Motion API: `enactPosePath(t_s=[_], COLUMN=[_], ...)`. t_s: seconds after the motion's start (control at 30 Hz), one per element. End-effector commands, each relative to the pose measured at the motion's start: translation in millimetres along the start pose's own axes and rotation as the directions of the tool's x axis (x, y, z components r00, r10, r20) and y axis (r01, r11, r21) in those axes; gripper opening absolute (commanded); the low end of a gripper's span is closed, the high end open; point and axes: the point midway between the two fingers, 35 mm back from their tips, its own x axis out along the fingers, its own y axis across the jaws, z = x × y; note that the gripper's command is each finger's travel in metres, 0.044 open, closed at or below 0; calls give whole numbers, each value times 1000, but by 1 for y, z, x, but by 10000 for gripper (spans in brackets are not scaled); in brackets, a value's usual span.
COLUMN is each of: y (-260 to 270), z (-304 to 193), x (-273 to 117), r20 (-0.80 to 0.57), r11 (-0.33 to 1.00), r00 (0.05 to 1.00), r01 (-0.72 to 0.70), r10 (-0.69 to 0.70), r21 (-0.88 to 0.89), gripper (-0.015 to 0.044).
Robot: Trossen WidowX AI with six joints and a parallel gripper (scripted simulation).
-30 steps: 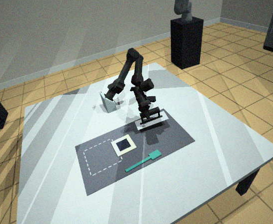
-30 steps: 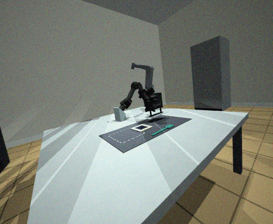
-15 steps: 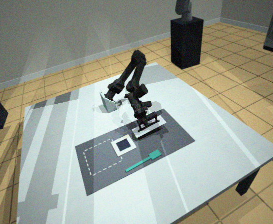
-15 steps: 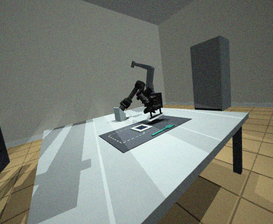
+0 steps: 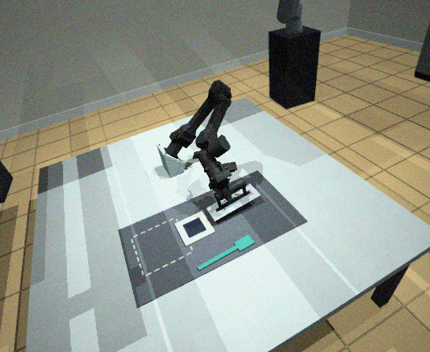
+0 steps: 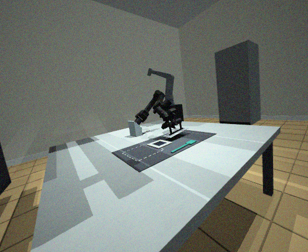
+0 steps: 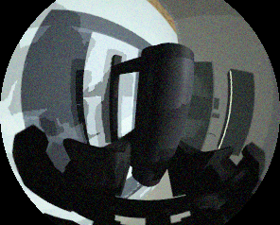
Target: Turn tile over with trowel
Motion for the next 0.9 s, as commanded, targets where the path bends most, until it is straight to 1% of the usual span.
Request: enactPosePath(t_s=[0.0,0.53,0.87], y=[0,18,17], z=[-2,-6,-17], x=[4,22,23], r20=[-4,-3,-4], r11=[1000,1000,1000], r00=[1000,1000,1000], r01=[15,16,15], r10=[-15,-16,-15], r21=[3,4,3], gripper=[0,0,0])
